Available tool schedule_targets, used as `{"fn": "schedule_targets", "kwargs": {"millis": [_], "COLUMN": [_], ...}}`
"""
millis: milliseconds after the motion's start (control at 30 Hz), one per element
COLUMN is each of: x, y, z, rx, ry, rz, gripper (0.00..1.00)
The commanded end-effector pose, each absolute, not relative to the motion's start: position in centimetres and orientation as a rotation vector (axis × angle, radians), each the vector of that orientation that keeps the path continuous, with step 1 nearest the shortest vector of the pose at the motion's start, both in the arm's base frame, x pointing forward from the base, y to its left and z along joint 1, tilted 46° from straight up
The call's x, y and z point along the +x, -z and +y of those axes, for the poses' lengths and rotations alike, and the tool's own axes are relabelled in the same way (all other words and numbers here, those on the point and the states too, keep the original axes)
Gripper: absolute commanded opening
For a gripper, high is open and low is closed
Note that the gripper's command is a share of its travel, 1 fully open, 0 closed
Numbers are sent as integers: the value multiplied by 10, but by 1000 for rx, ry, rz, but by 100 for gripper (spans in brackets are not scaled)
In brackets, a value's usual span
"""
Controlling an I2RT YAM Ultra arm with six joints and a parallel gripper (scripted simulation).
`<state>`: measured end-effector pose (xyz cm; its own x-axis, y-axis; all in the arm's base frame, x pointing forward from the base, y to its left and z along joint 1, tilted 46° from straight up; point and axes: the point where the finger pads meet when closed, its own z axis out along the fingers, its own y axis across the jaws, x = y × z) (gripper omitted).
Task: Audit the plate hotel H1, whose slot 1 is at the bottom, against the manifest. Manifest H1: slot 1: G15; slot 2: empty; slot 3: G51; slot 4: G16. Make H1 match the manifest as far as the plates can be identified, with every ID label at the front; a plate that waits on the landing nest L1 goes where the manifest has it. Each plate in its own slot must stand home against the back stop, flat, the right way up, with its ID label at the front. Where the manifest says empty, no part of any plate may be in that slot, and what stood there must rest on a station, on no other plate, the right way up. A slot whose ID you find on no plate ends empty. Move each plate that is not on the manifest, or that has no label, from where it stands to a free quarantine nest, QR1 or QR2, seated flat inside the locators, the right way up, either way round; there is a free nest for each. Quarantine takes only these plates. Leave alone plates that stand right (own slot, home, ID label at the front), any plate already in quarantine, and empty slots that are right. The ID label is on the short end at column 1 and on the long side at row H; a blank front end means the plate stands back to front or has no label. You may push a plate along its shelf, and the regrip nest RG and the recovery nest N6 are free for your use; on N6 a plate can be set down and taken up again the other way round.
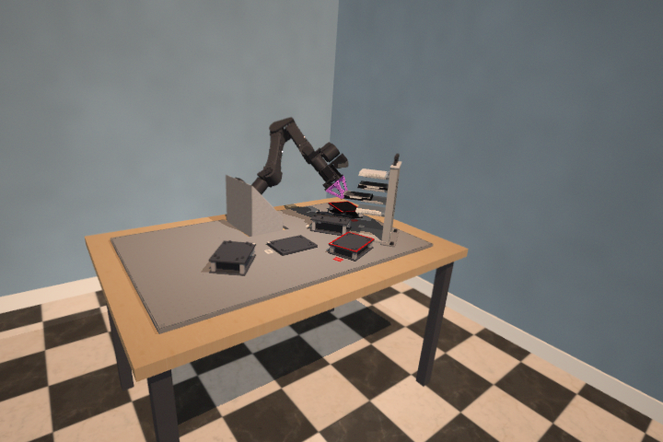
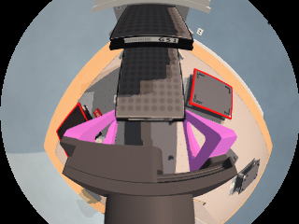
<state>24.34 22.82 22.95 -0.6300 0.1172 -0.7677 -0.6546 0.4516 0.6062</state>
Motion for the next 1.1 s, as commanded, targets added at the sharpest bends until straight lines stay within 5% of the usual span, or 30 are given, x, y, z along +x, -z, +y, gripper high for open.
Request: {"fn": "schedule_targets", "kwargs": {"millis": [0,1067], "x": [238,211], "y": [-225,-210], "z": [219,199], "rx": [-440,-440], "ry": [-1238,-1239], "rz": [1927,1927], "gripper": [86,86]}}
